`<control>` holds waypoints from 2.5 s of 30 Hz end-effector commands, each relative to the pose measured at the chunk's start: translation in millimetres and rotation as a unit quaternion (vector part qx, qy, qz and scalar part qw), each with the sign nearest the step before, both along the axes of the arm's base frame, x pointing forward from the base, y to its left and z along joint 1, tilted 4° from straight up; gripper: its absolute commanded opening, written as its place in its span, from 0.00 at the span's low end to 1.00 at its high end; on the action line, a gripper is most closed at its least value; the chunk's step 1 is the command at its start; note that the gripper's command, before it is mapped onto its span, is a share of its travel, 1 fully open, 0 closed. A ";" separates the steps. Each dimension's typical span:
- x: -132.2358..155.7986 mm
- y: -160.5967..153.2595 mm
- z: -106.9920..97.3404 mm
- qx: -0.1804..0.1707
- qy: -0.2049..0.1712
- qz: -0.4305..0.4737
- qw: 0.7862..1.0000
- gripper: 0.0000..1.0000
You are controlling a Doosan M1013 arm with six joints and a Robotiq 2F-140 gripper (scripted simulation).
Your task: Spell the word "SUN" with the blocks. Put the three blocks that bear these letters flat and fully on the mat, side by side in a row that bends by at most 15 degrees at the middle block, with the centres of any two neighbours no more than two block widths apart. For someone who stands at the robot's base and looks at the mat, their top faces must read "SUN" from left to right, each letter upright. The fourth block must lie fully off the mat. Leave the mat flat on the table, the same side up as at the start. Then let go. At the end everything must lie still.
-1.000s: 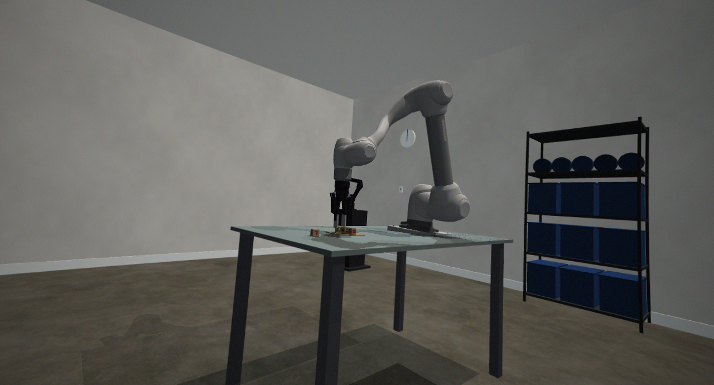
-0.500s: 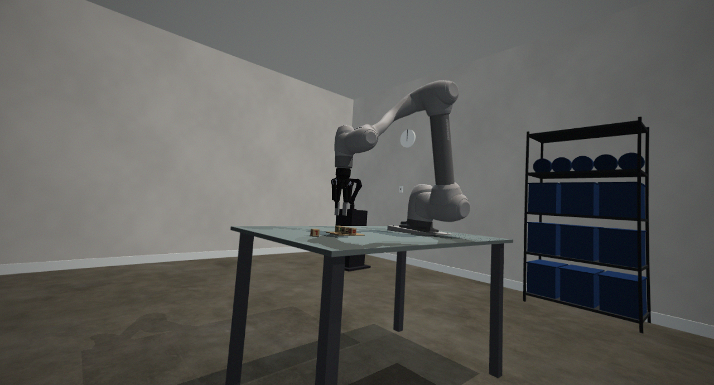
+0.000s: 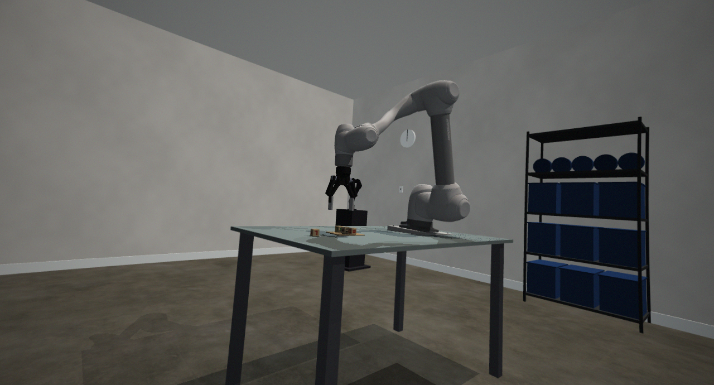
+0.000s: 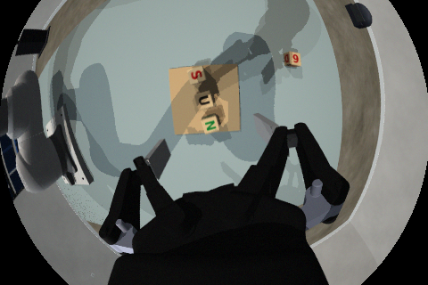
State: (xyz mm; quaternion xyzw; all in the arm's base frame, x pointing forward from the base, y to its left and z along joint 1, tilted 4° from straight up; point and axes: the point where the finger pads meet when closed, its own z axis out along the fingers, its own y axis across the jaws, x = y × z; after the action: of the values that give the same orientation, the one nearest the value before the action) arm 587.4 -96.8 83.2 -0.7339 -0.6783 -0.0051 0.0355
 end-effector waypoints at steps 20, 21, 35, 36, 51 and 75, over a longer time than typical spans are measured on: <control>0.9 -1.9 5.0 -0.002 -0.002 -0.003 1.000 1.00; 0.9 -1.9 5.0 -0.002 -0.002 -0.003 1.000 1.00; 0.9 -1.9 5.0 -0.002 -0.002 -0.003 1.000 1.00; 0.9 -1.9 5.0 -0.002 -0.002 -0.003 1.000 1.00; 1.1 -2.1 8.9 -0.002 -0.002 -0.003 1.000 1.00; 3.4 -5.7 72.8 -0.002 -0.002 -0.003 1.000 1.00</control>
State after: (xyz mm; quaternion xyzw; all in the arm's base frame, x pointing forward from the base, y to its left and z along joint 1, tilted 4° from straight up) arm 591.1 -97.3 147.9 -0.7330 -0.6792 -0.0065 0.0360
